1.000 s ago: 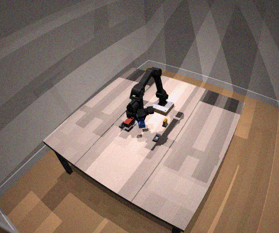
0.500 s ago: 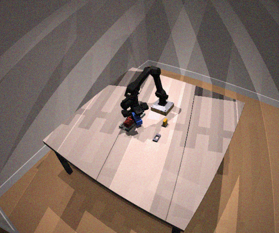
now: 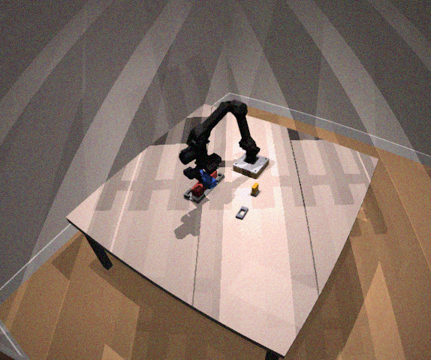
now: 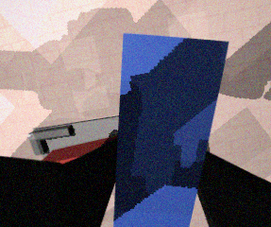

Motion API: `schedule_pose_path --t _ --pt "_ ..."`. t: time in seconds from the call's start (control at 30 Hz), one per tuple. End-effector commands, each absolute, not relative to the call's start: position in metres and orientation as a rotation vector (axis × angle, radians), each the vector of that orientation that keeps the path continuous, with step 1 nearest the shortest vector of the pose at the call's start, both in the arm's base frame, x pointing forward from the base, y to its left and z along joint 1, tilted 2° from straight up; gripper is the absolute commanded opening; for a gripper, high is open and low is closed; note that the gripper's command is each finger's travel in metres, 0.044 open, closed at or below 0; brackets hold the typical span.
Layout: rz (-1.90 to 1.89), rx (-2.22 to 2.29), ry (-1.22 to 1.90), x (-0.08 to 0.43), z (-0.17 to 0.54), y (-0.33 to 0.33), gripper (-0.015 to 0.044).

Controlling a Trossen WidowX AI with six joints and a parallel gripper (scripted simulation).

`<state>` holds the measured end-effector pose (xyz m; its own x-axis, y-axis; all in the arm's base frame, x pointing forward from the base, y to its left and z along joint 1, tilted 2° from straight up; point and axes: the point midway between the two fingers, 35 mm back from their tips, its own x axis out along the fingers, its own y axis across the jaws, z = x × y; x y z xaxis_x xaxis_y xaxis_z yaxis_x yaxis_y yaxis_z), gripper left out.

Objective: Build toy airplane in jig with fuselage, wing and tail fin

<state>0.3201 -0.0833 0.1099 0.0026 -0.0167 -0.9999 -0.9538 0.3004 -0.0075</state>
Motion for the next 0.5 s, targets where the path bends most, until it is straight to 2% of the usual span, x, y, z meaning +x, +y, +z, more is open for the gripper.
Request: schedule_pose_path --t 0.0,0.47 --pt "1.037 -1.064 1.318 0.311 0.107 -0.097 0.0" --pt "1.225 -1.247 1.215 0.288 0.099 -0.131 0.0"
